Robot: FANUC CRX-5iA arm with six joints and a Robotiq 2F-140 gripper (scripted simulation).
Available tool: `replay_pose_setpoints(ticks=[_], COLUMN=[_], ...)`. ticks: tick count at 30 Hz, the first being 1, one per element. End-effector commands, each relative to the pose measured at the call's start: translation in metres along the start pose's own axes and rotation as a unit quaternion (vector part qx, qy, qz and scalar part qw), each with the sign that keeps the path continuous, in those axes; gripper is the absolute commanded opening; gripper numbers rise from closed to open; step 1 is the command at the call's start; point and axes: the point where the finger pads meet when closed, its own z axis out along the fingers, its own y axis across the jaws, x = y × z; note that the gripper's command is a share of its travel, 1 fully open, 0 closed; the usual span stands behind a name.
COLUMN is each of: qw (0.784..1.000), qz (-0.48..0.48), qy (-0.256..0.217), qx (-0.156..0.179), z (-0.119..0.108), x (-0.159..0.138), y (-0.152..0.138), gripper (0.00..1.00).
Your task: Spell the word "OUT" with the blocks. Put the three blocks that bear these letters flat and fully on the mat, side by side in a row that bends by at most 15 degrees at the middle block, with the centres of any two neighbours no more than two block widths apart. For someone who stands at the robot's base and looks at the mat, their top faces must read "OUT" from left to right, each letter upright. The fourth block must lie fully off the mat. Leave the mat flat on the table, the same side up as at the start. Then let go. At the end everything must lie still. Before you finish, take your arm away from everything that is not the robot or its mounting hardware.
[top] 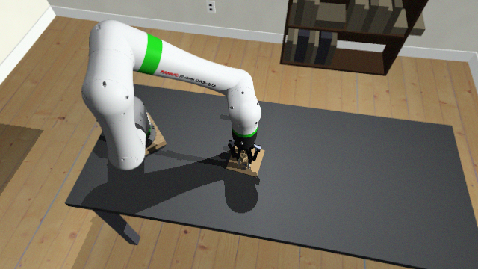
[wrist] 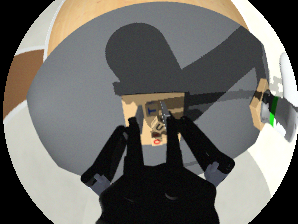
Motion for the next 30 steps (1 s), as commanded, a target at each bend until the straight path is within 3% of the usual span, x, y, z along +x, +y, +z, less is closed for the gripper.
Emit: replay_pose_setpoints(ticks=[1,6,13,20,21,30], qw=[1.000,1.000,1.000,1.000,1.000,1.000], qz=[0.000,0.000,0.000,0.000,0.000,0.000], qy=[0.000,0.000,0.000,0.000,0.000,0.000], qx=[0.000,0.000,0.000,0.000,0.000,0.000], z=[-0.018,-0.046,-0.067,-0.075,-0.075,-0.075], x=[0.000,0.000,0.000,0.000,0.000,0.000], y=[0.000,0.000,0.000,0.000,0.000,0.000], gripper=[0.25,0.25,0.25,0.25,1.00,1.00])
